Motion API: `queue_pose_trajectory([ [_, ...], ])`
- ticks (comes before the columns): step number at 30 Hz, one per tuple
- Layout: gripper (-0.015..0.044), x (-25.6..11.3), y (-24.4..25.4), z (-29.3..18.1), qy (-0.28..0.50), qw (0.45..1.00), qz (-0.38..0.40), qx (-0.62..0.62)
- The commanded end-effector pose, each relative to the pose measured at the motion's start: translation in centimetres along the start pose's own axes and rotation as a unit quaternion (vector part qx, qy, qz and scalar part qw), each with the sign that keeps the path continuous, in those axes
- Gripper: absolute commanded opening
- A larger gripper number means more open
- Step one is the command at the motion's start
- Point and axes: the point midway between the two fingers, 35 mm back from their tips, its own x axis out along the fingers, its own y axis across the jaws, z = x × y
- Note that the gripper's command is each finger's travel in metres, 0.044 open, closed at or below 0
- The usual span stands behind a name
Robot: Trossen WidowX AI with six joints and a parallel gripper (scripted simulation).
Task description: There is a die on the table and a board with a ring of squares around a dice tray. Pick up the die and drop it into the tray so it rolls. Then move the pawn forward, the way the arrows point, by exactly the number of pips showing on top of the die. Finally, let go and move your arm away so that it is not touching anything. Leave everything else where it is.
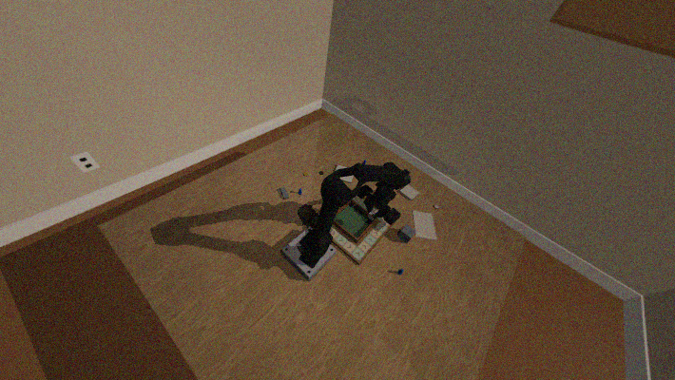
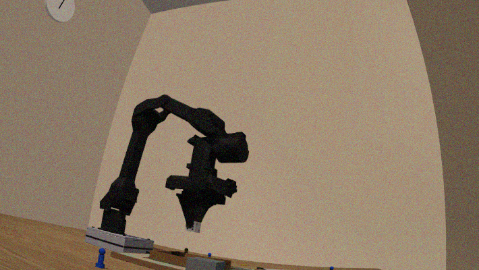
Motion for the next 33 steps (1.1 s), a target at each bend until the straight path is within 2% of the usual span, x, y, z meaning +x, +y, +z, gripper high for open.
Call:
queue_pose_trajectory([
  [1,0.0,0.4,2.1,-0.6,-0.003,1.0,-0.001,-0.014],
  [9,0.0,1.5,5.9,-2.3,-0.002,0.999,0.001,-0.045],
  [14,0.0,1.6,6.2,-2.4,-0.013,0.999,0.002,-0.048],
  [23,0.0,2.2,6.1,-1.9,-0.162,0.986,0.012,-0.046],
  [33,0.0,2.6,6.1,-1.6,-0.326,0.944,0.018,-0.044],
])
